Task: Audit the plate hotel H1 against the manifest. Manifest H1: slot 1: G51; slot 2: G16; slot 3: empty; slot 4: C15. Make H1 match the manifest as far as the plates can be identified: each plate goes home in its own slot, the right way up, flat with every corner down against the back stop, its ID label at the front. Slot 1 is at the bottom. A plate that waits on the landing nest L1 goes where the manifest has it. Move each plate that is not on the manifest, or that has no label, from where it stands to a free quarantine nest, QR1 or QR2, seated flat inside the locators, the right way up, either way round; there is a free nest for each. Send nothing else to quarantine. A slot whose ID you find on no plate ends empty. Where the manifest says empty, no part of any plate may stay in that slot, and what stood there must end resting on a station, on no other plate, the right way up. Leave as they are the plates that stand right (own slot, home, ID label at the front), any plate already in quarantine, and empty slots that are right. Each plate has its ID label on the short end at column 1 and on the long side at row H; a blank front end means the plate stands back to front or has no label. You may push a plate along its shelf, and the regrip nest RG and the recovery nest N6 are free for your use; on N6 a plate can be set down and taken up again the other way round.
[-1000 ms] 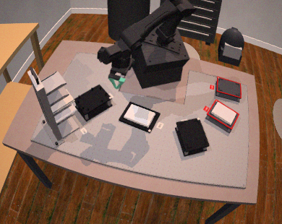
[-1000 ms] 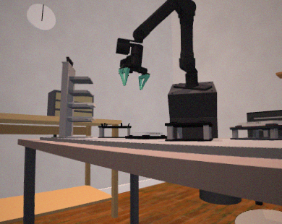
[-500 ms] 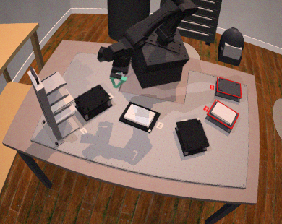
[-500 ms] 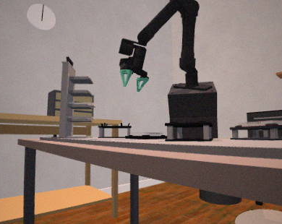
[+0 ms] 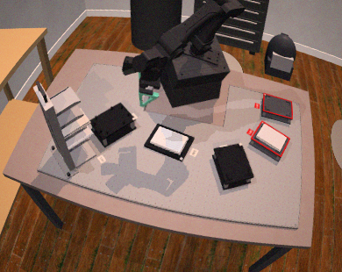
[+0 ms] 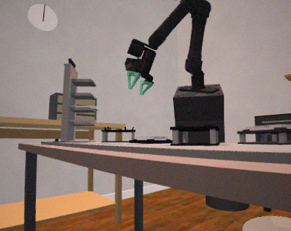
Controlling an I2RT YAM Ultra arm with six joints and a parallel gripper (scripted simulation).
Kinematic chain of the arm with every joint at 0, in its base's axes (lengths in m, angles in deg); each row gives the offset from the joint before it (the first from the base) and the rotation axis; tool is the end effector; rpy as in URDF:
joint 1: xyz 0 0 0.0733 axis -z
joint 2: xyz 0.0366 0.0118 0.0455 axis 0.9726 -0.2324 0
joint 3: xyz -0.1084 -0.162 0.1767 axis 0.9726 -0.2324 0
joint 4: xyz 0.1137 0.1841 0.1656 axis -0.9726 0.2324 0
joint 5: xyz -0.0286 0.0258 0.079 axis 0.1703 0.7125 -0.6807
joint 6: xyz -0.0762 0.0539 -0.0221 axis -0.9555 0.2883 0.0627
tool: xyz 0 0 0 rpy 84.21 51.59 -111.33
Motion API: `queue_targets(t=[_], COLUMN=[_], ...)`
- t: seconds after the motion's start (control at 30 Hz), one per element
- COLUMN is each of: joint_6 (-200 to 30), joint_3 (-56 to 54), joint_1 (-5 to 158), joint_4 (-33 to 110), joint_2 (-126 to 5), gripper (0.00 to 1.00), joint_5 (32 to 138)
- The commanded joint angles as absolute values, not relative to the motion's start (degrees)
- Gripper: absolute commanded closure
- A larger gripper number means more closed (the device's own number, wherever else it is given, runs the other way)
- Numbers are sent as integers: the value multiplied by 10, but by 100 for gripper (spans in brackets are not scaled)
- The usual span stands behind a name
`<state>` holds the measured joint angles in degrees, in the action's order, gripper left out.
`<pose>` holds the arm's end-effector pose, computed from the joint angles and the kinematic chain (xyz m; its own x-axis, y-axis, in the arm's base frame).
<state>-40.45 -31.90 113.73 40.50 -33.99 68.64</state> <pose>0.2391 -0.1492 0.1152 -0.1589 0.9687 -0.1907 0.8122 0.2381 0.5326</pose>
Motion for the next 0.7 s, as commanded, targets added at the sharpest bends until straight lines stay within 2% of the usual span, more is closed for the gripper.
queue_targets(t=[0.0,0.67], joint_6=[-430,-533], joint_3=[-329,-441], joint_1=[1137,1129], joint_4=[357,185], joint_2=[-322,-272], gripper=[0,0], joint_5=[702,717])
